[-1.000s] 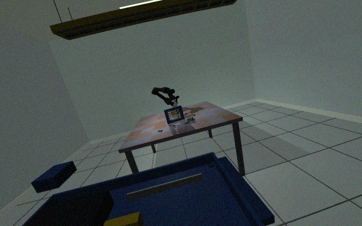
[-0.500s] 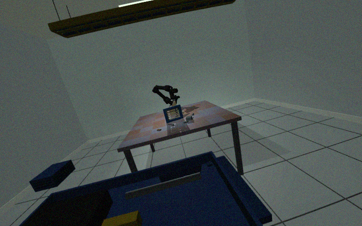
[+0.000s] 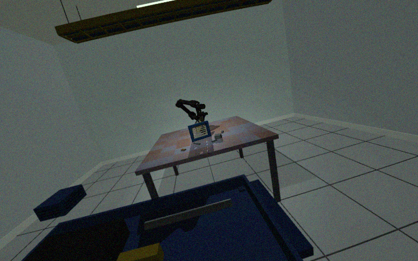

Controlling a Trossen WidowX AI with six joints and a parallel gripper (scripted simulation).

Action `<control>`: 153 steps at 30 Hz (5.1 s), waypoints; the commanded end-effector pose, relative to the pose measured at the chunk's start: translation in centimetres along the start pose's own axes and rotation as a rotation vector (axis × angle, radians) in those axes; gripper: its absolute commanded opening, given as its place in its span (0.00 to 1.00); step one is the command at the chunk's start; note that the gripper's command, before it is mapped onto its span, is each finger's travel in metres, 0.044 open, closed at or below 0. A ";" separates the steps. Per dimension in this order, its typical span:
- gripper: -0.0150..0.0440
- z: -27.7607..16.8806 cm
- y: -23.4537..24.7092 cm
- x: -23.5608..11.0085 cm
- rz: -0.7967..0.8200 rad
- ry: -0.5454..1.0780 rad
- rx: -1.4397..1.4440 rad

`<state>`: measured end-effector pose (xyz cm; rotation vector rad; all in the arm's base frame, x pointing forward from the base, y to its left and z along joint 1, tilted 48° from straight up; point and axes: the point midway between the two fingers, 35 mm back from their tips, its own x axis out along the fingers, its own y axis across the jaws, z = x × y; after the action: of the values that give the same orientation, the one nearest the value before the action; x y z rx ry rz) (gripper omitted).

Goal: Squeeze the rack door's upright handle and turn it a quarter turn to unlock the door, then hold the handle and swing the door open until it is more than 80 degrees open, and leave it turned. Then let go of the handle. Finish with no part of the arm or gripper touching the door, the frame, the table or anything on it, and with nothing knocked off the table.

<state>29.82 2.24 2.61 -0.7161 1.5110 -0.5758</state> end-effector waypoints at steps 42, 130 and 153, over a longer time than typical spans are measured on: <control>0.33 -0.3 -0.2 4.6 -0.010 0.001 -0.007; 0.73 -0.3 -0.2 4.6 -0.008 0.006 -1.110; 0.73 -0.3 -0.2 4.6 -0.010 0.001 0.029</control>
<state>29.52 -1.23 -0.40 -0.8111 1.5551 -0.4951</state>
